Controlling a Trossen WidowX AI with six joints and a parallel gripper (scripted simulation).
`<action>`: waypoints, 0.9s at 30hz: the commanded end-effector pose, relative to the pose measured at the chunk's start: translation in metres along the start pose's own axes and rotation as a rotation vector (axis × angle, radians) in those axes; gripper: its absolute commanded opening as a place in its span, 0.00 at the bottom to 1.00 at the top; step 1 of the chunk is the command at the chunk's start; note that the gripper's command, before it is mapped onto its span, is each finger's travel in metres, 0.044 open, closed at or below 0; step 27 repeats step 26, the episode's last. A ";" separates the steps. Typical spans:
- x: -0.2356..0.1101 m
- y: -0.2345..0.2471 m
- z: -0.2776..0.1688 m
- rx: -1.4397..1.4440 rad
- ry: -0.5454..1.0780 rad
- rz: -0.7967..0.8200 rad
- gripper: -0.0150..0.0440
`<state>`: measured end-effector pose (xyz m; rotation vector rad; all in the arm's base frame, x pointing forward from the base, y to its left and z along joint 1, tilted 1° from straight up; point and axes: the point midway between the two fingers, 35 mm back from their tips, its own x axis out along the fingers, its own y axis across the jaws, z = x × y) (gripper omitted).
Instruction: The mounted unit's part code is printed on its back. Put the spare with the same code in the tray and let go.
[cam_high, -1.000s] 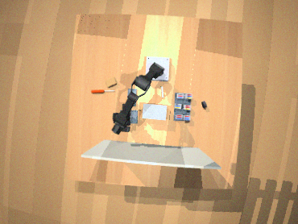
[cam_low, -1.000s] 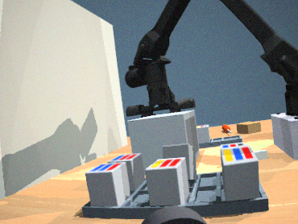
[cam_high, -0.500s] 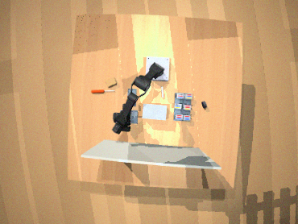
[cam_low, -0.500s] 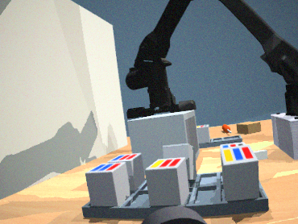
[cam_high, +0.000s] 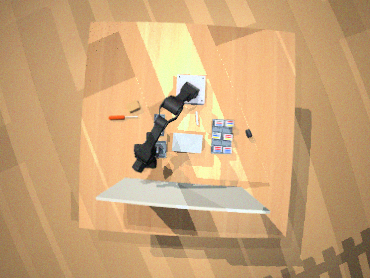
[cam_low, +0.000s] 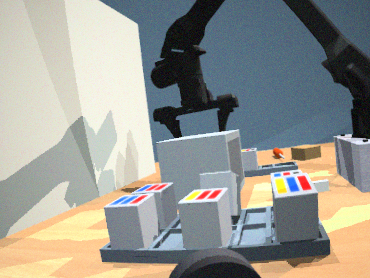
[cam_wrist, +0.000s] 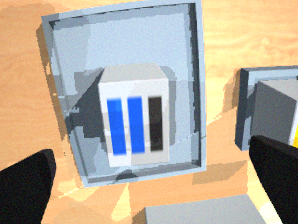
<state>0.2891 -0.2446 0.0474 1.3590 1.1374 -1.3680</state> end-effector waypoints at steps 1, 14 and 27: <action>-0.056 0.001 0.000 0.005 -0.022 0.044 1.00; -0.060 0.003 0.001 0.000 -0.036 0.066 1.00; -0.060 0.003 0.001 0.000 -0.036 0.066 1.00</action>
